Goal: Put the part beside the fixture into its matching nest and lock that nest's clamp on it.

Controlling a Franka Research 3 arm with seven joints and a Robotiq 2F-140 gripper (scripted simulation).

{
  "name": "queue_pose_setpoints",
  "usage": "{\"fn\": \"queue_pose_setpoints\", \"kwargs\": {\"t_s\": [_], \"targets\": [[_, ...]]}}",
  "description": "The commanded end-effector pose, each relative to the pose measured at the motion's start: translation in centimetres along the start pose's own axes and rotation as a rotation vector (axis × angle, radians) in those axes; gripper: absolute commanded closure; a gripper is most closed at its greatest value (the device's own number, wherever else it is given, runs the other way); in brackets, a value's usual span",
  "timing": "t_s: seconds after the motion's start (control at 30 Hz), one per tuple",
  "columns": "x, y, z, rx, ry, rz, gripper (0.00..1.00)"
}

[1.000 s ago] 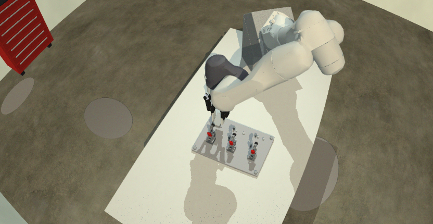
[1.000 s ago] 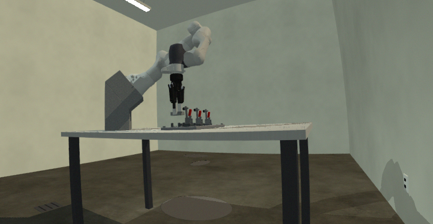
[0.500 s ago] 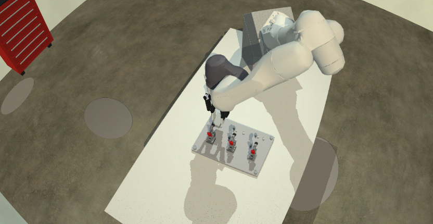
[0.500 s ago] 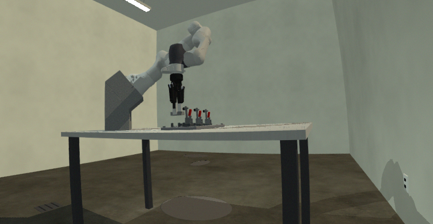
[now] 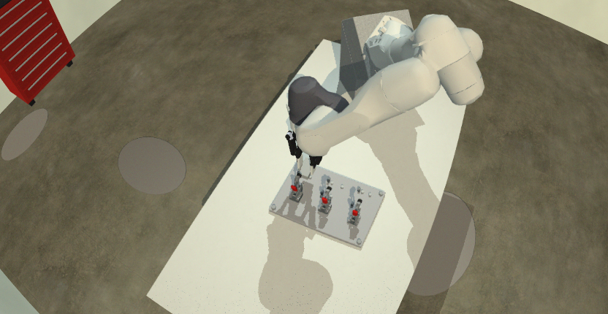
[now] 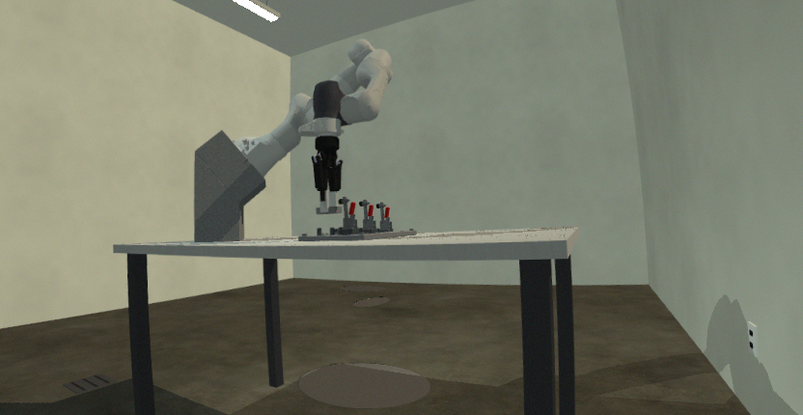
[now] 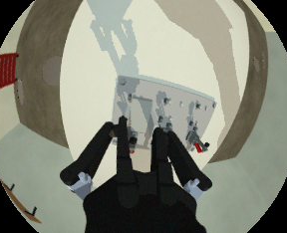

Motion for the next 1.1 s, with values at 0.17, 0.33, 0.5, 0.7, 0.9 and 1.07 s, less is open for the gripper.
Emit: {"fn": "queue_pose_setpoints", "kwargs": {"t_s": [0.17, 0.33, 0.5, 0.7, 0.9, 1.07], "targets": [[0.04, -0.13, -0.21, -0.005, 0.003, 0.001, 1.0], [0.04, -0.13, -0.21, -0.005, 0.003, 0.001, 1.0], [0.04, -0.13, -0.21, -0.005, 0.003, 0.001, 1.0], [0.04, -0.13, -0.21, -0.005, 0.007, 0.001, 1.0], [0.04, -0.13, -0.21, -0.005, 0.013, 0.001, 1.0], [0.04, -0.13, -0.21, -0.005, 0.013, 0.001, 1.0]]}}
Point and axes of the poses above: the point where the finger pads meet when closed, its own y axis out along the fingers, its own z axis across the jaws, x = y × z, the point moved 10 cm from there along -y, back along the fingers, and after that the axes turned 11 degrees about -y, right-handed, at the moved point
